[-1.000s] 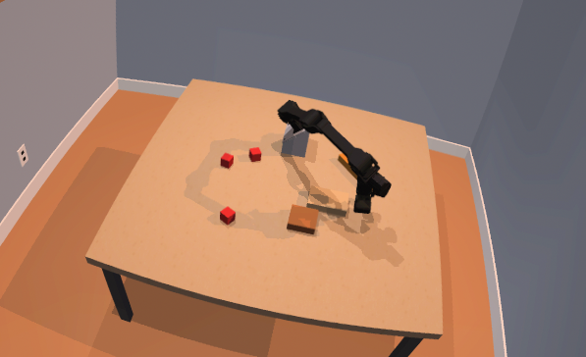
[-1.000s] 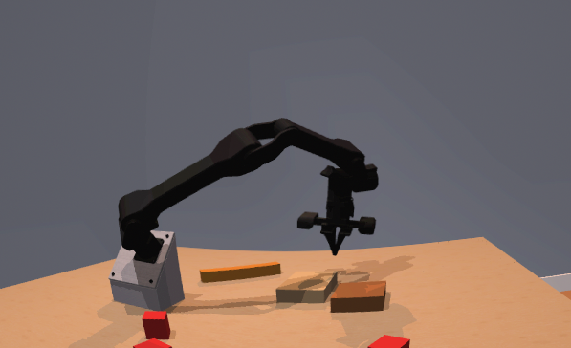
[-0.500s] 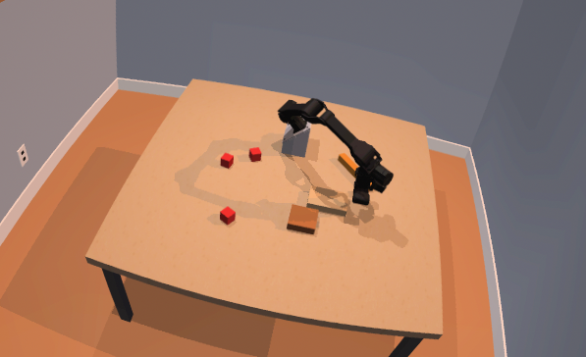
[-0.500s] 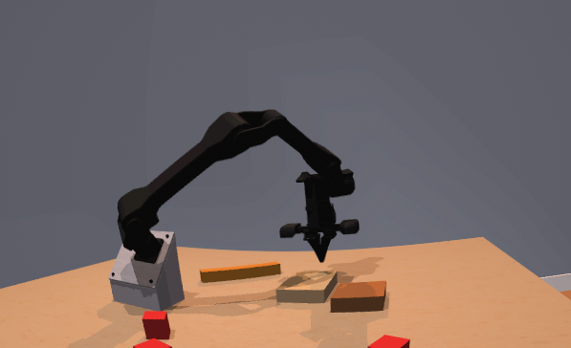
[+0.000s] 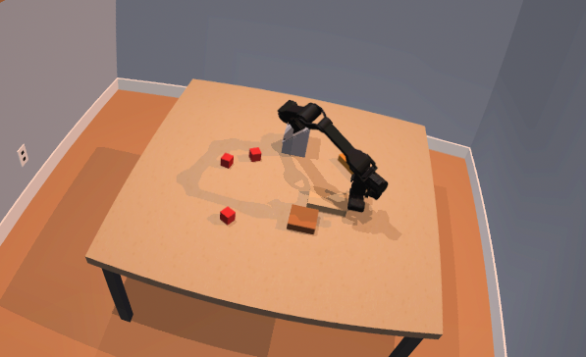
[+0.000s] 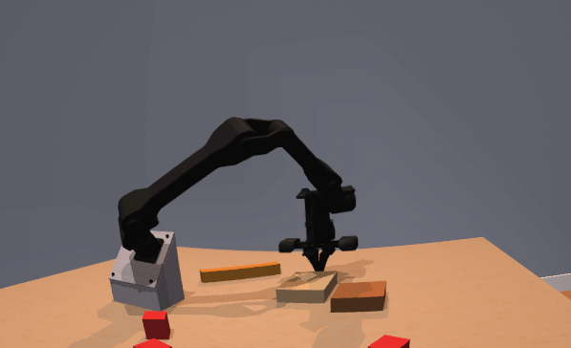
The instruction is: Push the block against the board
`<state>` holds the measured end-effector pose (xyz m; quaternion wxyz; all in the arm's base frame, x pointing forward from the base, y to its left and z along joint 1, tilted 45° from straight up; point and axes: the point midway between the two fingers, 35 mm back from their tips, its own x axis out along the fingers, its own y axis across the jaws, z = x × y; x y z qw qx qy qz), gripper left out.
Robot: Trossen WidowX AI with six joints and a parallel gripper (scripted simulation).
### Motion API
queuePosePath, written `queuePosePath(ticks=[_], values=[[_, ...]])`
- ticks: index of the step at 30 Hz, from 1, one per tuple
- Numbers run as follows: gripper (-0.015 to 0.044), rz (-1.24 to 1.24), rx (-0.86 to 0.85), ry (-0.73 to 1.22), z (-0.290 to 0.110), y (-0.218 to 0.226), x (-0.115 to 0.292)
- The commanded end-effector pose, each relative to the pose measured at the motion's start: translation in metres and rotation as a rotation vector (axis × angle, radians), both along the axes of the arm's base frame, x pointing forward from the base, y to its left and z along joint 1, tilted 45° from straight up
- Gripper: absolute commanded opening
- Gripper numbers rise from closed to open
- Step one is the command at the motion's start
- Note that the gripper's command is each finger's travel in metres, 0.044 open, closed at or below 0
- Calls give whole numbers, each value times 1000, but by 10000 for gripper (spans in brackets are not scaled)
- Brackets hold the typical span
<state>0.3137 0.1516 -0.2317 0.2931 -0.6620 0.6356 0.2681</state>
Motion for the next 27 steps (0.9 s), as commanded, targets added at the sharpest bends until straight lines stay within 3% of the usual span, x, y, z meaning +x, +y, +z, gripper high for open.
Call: queuePosePath(ticks=[1, 27], values=[[0, 5, -6, 7, 2, -5, -1], [0, 5, -7, 8, 17, -21, 1]])
